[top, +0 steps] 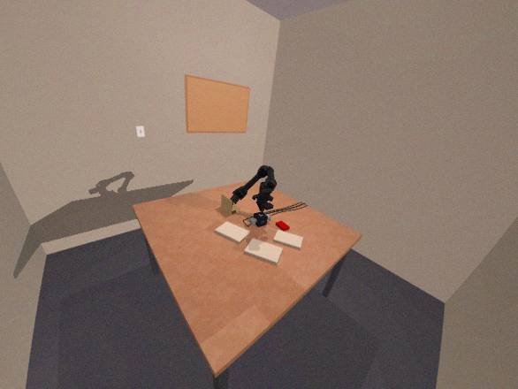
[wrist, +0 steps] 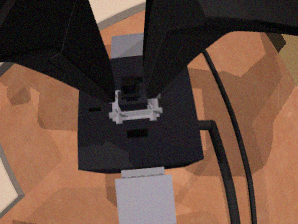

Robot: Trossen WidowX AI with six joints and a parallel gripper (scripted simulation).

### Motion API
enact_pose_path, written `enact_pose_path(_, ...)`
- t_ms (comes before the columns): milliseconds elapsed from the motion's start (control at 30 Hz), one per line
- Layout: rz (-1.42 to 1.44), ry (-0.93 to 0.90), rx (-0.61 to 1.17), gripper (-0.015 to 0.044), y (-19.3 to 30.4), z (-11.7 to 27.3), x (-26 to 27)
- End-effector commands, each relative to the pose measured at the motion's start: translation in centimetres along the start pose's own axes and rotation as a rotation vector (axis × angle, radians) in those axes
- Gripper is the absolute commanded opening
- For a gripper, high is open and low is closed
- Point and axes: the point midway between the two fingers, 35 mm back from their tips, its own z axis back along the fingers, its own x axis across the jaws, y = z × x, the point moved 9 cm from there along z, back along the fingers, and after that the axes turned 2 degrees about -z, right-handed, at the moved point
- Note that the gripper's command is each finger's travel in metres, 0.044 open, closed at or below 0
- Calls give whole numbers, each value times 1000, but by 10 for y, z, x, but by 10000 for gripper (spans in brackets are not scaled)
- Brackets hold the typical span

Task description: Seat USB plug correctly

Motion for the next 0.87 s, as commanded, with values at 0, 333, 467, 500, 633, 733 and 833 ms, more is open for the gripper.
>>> enact_pose_path(0, -2, 1, -1, 95, 0, 0, 0)
enact_pose_path(333, -2, 1, -1, 95, 0, 0, 0)
enact_pose_path(467, 0, 0, 0, 95, 0, 0, 0)
enact_pose_path(500, 0, 0, 0, 95, 0, 1, 0)
enact_pose_path(633, 0, 0, 0, 95, 0, 5, 0)
enact_pose_path(733, 0, 0, 0, 95, 0, 8, 0)
enact_pose_path(833, 0, 0, 0, 95, 0, 11, 0)
